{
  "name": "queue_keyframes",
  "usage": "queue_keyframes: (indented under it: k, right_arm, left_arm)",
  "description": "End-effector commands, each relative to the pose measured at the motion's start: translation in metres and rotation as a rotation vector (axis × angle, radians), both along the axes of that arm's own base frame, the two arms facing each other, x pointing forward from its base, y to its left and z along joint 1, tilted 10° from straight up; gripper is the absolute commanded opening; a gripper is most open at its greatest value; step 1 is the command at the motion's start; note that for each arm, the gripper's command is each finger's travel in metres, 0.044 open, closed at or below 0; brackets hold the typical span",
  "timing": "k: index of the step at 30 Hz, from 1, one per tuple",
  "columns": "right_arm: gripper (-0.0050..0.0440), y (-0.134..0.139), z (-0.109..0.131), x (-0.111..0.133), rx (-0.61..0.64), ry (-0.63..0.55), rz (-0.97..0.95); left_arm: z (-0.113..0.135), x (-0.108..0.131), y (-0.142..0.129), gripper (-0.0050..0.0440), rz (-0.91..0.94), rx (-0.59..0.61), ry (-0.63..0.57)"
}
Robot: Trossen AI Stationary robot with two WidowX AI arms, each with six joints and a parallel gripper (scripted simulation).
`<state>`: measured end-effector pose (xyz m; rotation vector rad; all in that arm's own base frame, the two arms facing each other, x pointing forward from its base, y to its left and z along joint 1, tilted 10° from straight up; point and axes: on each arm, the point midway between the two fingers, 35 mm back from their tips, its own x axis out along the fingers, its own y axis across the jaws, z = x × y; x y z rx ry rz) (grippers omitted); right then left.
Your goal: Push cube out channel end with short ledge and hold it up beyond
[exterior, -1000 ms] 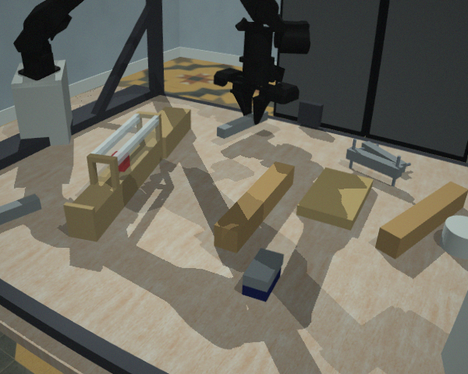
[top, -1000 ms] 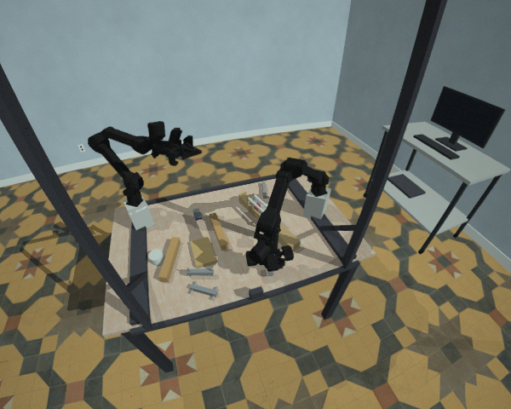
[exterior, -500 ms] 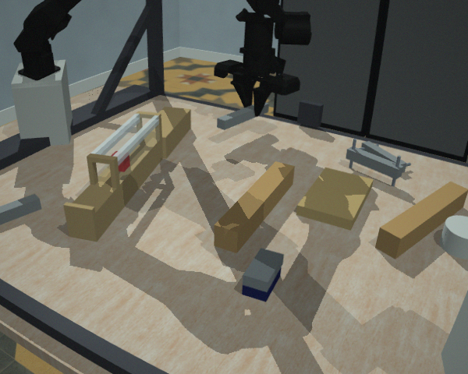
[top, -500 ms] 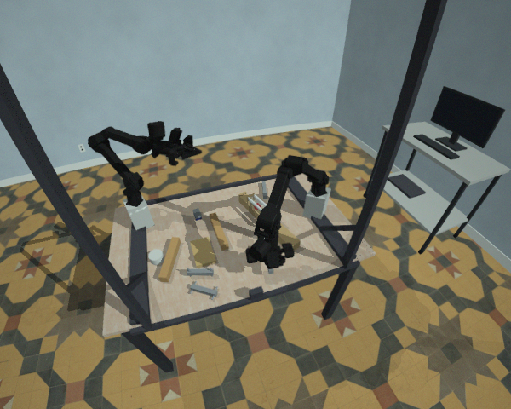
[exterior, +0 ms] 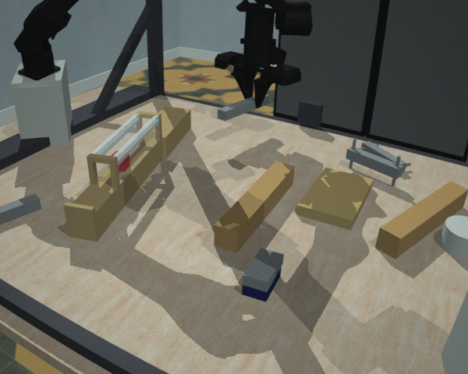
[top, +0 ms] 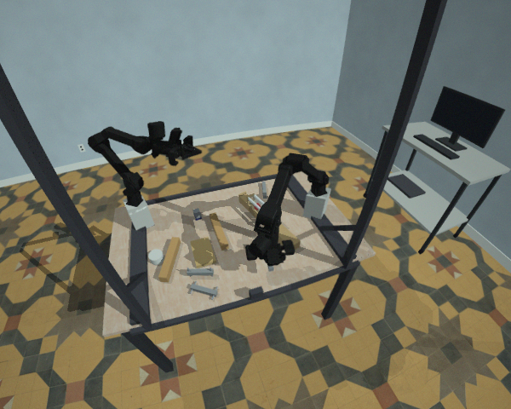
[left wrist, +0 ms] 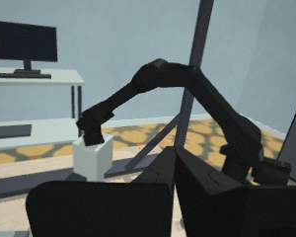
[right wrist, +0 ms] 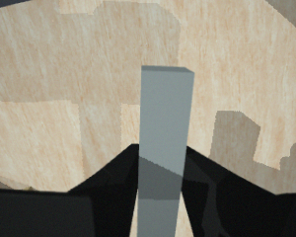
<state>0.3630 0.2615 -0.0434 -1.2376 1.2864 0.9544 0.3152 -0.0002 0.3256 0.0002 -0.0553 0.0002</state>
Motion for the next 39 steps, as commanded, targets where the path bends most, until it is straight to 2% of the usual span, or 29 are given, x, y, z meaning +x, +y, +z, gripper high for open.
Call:
queue_keyframes:
  k: [1,7,17,24,28,39]
  right_arm:
    - [0.0000,0.010,0.032,0.009,0.043,-0.058,-0.003]
    - [0.0000,0.011,0.042,0.008,0.044,-0.058,-0.003]
    - [0.0000,0.011,0.043,0.008,0.044,-0.059,-0.004]
    - [0.0000,-0.010,0.042,-0.019,0.023,-0.037,0.096]
    - [0.0000,-0.015,0.044,-0.025,0.025,-0.042,0.127]
    - [0.0000,-0.052,0.041,-0.072,0.007,-0.027,0.290]
  left_arm:
    - [0.010,-0.003,0.000,0.0000,0.001,-0.004,-0.026]
    - [0.010,-0.003,0.000,0.0000,0.001,-0.004,-0.026]
    - [0.010,-0.003,0.000,0.0000,0.001,-0.004,-0.026]
    - [0.010,-0.003,0.000,0.0000,0.001,-0.004,-0.026]
    - [0.010,-0.003,0.000,0.0000,0.001,-0.004,-0.026]
    - [0.010,-0.003,0.000,0.0000,0.001,-0.004,-0.026]
